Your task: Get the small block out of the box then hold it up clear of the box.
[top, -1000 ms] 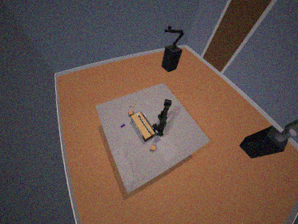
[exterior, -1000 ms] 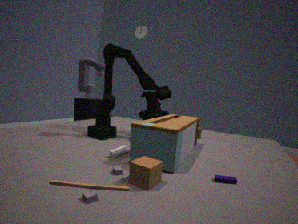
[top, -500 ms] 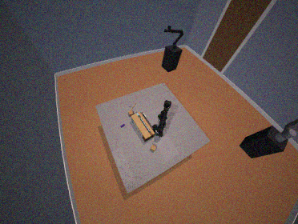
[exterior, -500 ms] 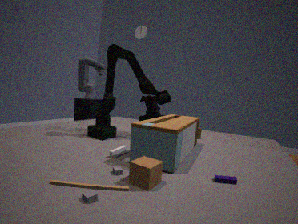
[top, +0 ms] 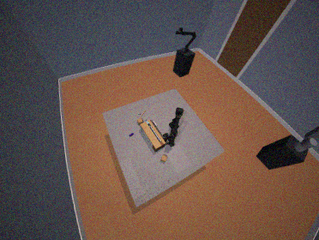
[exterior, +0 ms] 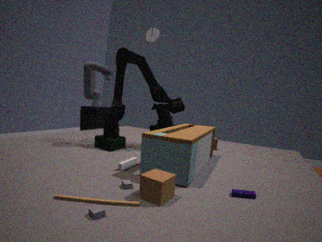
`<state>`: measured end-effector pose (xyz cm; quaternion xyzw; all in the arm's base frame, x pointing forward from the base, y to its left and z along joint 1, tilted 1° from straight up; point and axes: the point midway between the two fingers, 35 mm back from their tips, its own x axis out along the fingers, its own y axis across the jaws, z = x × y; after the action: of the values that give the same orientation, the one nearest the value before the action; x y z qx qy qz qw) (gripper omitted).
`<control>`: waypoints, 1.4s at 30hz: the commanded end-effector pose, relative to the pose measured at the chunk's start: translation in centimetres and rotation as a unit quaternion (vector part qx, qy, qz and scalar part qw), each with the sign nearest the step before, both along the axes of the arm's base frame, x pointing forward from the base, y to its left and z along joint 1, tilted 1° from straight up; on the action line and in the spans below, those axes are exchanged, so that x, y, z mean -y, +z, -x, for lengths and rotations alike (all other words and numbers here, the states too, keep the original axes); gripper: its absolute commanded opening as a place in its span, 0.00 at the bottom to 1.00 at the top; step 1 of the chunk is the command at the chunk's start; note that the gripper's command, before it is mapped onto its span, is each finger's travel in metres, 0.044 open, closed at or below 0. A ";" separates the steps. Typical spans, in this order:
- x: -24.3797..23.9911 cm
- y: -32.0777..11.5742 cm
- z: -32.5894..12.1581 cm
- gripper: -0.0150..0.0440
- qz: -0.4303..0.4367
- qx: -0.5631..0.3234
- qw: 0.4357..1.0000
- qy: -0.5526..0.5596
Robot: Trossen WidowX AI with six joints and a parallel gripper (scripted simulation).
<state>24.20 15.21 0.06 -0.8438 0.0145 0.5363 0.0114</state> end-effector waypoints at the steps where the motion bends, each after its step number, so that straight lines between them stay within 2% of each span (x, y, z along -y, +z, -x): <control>1: -0.2 1.7 -0.2 0.25 -0.003 0.002 1.000 0.002; 7: -0.1 5.4 0.0 0.25 -0.004 0.002 1.000 0.001; 12: 0.0 6.2 0.0 0.25 -0.005 0.002 1.000 0.007; 32: 4.6 15.6 0.7 0.25 -0.004 0.043 0.975 0.217; 42: 4.7 15.9 0.8 0.25 -0.003 0.046 0.973 0.224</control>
<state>23.50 10.44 15.87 -0.8500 -0.1729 0.4863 -0.1057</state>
